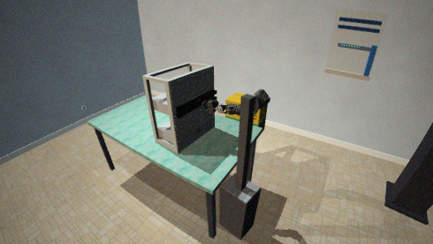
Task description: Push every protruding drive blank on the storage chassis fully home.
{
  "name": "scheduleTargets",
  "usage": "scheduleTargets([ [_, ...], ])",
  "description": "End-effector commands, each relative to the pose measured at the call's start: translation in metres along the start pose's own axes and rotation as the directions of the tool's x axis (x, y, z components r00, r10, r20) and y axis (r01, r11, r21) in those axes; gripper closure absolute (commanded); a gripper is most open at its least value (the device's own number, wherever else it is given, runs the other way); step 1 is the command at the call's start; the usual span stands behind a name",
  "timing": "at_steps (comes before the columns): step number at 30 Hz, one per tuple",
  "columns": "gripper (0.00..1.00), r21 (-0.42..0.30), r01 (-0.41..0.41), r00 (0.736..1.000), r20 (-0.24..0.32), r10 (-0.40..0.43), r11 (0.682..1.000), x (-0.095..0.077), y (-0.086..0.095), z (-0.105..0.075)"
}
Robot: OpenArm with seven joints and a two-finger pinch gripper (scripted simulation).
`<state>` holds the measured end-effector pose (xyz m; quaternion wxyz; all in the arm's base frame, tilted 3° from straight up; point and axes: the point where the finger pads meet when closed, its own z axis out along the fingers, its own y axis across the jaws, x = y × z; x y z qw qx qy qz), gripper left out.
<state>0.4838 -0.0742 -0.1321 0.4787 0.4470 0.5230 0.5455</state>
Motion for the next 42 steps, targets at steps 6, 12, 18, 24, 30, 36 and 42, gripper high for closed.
scheduleTargets([
  [6,1.00,0.001,-0.001,1.000,0.015,0.001,1.000,-0.002,0.002,-0.039],
  [12,1.00,0.001,-0.001,1.000,0.015,0.001,1.000,-0.002,0.002,-0.062],
  [18,1.00,0.000,-0.001,1.000,0.015,0.001,1.000,-0.002,0.002,-0.080],
  [24,1.00,0.000,-0.001,1.000,0.015,0.001,1.000,-0.002,0.003,-0.082],
  [30,1.00,0.000,0.000,1.000,0.015,0.000,1.000,-0.004,0.015,-0.086],
  [36,1.00,0.007,0.001,1.000,0.019,-0.001,1.000,-0.006,0.016,-0.084],
  [42,1.00,0.007,0.001,1.000,0.019,-0.001,1.000,-0.007,0.016,-0.064],
])
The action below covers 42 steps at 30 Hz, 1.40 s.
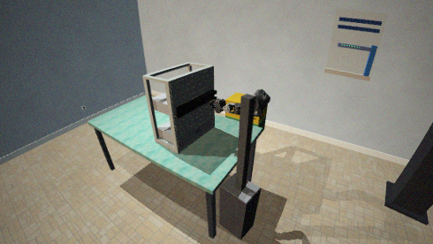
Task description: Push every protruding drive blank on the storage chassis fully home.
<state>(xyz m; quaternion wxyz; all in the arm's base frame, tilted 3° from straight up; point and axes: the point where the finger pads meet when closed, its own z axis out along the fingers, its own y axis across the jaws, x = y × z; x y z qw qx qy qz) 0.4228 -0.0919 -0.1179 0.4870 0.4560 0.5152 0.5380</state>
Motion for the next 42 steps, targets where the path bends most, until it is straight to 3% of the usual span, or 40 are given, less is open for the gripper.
scheduleTargets([
  [1,1.00,0.007,0.001,1.000,-0.014,-0.001,1.000,0.002,-0.002,-0.002],
  [6,1.00,0.007,0.001,1.000,-0.014,-0.001,1.000,0.003,-0.002,0.029],
  [10,1.00,0.007,0.001,1.000,-0.014,0.000,1.000,0.003,-0.002,0.040],
  [42,1.00,0.004,0.000,1.000,-0.016,0.000,1.000,0.006,0.003,0.041],
])
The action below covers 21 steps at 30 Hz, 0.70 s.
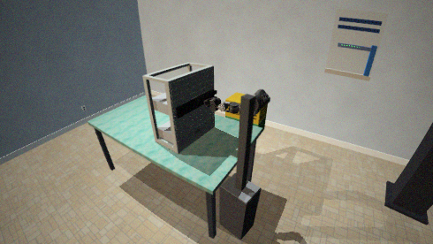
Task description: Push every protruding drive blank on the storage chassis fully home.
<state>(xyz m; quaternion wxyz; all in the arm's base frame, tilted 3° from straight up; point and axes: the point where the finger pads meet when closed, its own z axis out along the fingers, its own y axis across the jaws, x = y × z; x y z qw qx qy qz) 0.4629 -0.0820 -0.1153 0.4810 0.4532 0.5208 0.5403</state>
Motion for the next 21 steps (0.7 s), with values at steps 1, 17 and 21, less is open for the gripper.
scheduleTargets([
  [1,1.00,-0.003,0.000,1.000,0.000,0.000,1.000,0.000,0.002,0.000],
  [17,1.00,0.001,0.001,1.000,0.002,-0.001,1.000,-0.001,-0.002,0.010],
  [21,1.00,-0.003,0.000,1.000,0.000,0.000,1.000,0.000,-0.001,0.010],
])
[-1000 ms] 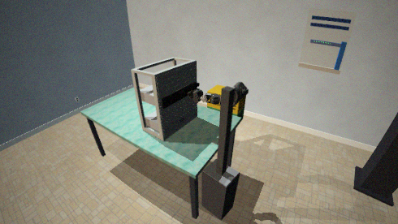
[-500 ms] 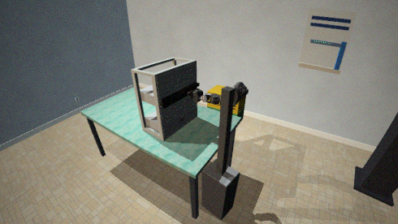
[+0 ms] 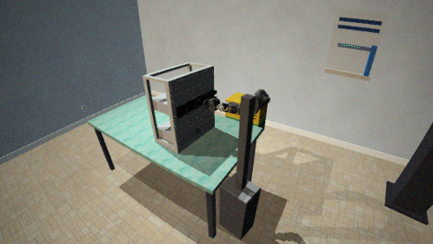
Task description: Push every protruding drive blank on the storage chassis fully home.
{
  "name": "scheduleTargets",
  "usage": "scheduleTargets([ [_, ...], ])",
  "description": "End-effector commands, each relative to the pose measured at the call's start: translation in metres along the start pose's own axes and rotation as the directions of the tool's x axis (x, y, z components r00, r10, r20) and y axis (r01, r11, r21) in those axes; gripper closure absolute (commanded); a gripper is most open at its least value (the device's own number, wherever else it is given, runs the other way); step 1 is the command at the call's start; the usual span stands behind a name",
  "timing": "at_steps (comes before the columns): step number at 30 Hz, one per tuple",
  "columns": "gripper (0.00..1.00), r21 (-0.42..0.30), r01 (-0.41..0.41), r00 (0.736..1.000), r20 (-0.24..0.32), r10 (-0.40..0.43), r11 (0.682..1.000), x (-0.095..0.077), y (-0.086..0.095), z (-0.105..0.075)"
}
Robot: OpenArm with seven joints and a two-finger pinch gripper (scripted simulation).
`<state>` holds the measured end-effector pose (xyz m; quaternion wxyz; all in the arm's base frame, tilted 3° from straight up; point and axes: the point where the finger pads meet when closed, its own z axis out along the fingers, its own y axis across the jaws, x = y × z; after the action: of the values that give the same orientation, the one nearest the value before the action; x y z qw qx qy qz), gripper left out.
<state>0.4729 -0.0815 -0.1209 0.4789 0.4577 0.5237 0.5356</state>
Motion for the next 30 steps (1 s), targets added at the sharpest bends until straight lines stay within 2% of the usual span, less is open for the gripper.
scheduleTargets([
  [1,1.00,-0.017,0.000,1.000,-0.004,0.000,1.000,0.001,0.005,0.001],
  [6,1.00,-0.016,0.000,1.000,-0.004,0.000,1.000,0.001,0.005,0.001],
  [13,1.00,-0.013,0.001,1.000,-0.002,-0.001,1.000,0.000,0.007,0.011],
  [30,1.00,-0.017,0.000,1.000,-0.004,0.000,1.000,0.001,0.009,0.010],
])
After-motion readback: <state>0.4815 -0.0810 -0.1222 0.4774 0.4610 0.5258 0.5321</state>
